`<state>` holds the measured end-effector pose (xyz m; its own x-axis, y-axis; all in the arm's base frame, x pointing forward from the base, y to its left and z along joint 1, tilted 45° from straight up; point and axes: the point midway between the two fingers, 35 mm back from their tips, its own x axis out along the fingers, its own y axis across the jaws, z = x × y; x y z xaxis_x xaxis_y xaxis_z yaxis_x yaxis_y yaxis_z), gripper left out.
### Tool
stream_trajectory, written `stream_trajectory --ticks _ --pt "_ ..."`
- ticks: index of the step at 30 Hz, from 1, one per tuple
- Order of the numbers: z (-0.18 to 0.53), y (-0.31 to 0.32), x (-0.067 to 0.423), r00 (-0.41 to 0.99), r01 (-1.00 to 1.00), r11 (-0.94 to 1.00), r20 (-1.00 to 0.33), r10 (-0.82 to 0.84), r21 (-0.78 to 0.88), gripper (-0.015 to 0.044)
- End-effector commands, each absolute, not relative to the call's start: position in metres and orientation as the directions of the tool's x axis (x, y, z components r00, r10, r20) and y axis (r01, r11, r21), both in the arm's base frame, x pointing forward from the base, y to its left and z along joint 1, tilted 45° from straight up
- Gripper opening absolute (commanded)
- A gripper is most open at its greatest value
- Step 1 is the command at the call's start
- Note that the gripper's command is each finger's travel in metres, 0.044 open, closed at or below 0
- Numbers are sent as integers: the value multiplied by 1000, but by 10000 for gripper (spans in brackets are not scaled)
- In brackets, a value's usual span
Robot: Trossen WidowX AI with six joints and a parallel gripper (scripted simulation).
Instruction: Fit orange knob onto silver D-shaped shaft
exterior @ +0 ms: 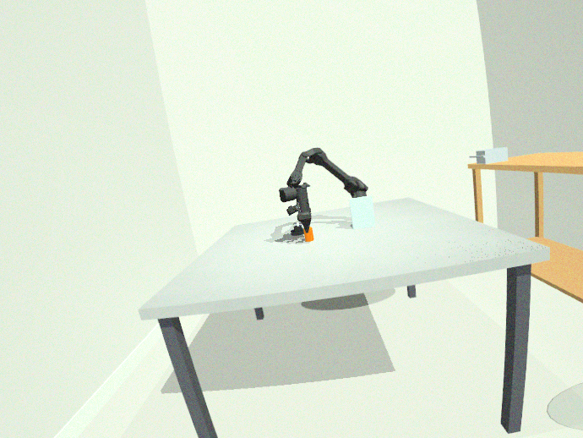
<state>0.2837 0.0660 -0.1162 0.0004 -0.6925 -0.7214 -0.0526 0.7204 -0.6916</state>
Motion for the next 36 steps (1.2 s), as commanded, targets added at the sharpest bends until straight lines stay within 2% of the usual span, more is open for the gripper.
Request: stream_trajectory --ticks 1,22,32,36 --pt "-122 59 281 -7 -60 714 -715 -699 -697 440" --pt "-143 36 279 -7 -60 712 -713 -701 -700 440" --pt "-143 36 279 -7 -60 712 -713 -701 -700 177" --pt "-143 36 279 -7 -60 712 -713 -701 -700 151"
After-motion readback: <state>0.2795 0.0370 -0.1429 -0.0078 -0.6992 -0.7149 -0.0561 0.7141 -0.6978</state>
